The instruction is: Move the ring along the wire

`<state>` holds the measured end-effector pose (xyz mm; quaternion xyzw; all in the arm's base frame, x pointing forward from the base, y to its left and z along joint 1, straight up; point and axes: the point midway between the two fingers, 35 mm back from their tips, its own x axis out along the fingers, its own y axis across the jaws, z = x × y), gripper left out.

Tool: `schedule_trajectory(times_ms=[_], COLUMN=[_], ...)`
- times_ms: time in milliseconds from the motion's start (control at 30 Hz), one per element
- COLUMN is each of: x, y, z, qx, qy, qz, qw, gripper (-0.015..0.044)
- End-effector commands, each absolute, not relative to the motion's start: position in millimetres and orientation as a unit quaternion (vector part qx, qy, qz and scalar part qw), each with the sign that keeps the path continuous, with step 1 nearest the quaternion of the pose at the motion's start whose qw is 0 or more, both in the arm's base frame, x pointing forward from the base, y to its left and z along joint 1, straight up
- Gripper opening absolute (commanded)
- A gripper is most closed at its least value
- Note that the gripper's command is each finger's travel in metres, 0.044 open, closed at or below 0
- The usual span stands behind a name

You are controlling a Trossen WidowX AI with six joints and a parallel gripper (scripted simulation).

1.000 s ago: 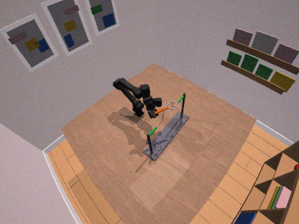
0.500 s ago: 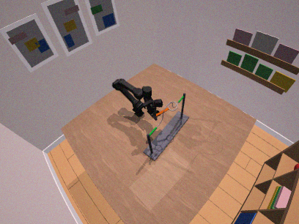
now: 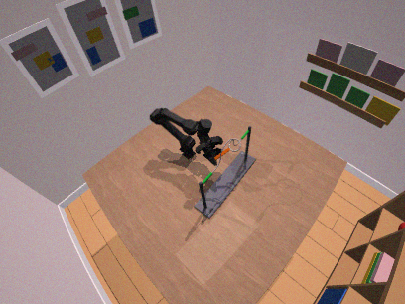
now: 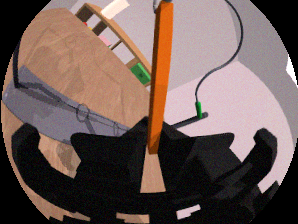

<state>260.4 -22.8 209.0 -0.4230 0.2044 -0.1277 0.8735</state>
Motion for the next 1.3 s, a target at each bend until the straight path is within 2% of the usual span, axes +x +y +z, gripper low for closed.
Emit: schedule_trajectory(times_ms=[0,600,1267], x=[260.1,264.9,259.0], y=[-13.0,35.1,92.2], z=[196.9,161.2,150.1], qx=[-0.379,-0.205,-0.051], qy=[0.213,0.209,0.230], qz=[-0.115,-0.055,-0.016], qw=[0.893,0.955,0.972], gripper=[-0.0150,-0.0150,-0.0150])
